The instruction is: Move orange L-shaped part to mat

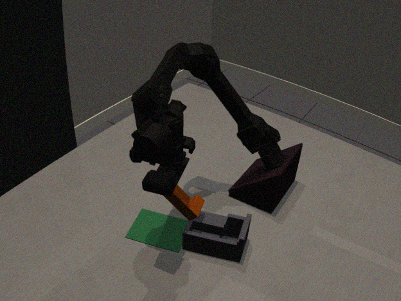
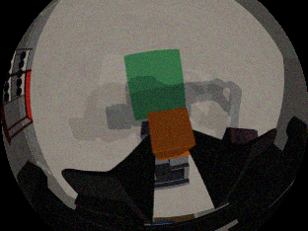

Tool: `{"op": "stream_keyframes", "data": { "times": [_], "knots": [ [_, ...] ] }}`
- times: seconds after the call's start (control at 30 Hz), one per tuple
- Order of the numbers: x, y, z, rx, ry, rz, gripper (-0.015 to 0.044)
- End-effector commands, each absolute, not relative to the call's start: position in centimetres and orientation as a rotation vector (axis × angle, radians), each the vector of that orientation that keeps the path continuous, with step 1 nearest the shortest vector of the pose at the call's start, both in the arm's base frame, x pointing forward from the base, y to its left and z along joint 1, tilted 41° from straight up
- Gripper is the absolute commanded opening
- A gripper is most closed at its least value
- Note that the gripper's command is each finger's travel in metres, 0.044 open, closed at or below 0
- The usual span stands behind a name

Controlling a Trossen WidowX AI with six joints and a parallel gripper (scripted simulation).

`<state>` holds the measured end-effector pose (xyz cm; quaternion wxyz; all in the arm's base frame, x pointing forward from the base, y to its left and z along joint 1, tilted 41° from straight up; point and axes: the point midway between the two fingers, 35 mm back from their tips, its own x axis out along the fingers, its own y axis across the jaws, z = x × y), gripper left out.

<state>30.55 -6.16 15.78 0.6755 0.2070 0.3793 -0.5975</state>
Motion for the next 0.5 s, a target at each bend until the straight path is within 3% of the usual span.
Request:
{"op": "stream_keyframes", "data": {
  "times": [0.0,0.47],
  "knots": [
    [31.0,-7.6,17.4,0.467,0.843,-1.339,0.0000],
    [31.7,-10.6,19.7,0.467,0.841,-1.340,0.0000]
  ]
}}
